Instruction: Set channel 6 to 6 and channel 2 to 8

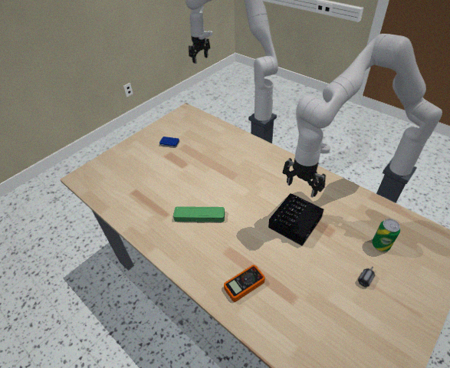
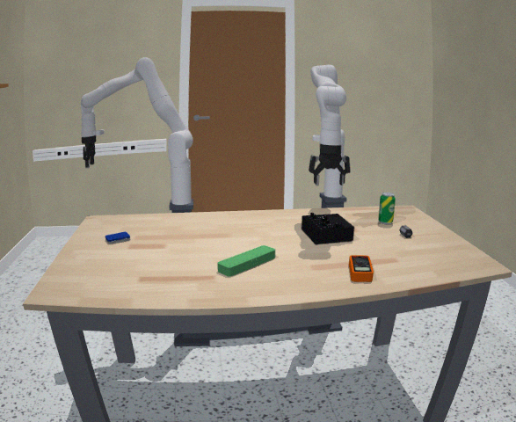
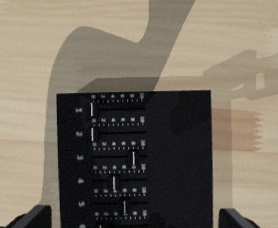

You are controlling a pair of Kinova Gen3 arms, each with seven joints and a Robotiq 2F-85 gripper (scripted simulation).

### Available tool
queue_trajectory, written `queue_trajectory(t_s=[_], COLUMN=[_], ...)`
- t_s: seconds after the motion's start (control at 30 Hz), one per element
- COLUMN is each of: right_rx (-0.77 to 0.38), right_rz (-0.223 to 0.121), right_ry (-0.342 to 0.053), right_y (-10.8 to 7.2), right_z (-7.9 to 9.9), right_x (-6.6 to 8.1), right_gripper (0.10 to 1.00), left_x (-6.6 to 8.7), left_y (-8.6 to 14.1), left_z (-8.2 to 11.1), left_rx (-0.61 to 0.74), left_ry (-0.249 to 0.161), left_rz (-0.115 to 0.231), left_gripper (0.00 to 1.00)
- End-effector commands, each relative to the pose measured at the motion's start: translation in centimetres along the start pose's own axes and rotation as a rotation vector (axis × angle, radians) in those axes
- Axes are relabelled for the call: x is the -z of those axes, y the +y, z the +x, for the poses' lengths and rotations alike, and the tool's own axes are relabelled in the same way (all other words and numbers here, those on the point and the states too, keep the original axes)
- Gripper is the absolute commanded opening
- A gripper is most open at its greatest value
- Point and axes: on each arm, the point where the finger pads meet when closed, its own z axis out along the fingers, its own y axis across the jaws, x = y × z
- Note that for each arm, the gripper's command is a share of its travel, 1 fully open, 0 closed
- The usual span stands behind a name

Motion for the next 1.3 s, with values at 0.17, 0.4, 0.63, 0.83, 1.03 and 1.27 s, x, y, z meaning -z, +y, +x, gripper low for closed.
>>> queue_trajectory(t_s=[0.17,0.4,0.63,0.83,1.03,1.27], right_rx=[0.000,0.000,0.000,0.000,0.000,0.000], right_rz=[0.000,0.000,0.000,0.000,0.000,0.000], right_ry=[-0.002,-0.002,-0.002,-0.002,-0.002,-0.002], right_y=[0.0,0.0,0.0,0.0,0.0,0.0], right_z=[0.0,0.0,0.0,0.0,0.0,0.0], right_x=[0.1,0.1,0.1,0.1,0.1,0.1], right_gripper=[1.000,1.000,1.000,1.000,1.000,1.000], left_x=[-0.4,-1.3,-2.1,-3.2,-4.1,-5.2], left_y=[-0.4,-1.1,-1.8,-2.6,-3.3,-4.2], left_z=[0.2,0.6,1.0,1.6,2.1,2.6], left_rx=[0.083,0.237,0.386,0.597,0.788,1.016], left_ry=[0.001,0.007,0.011,0.015,0.016,0.015], left_rz=[0.002,0.002,0.002,0.000,-0.001,-0.003], left_gripper=[1.000,1.000,1.000,1.000,1.000,1.000])
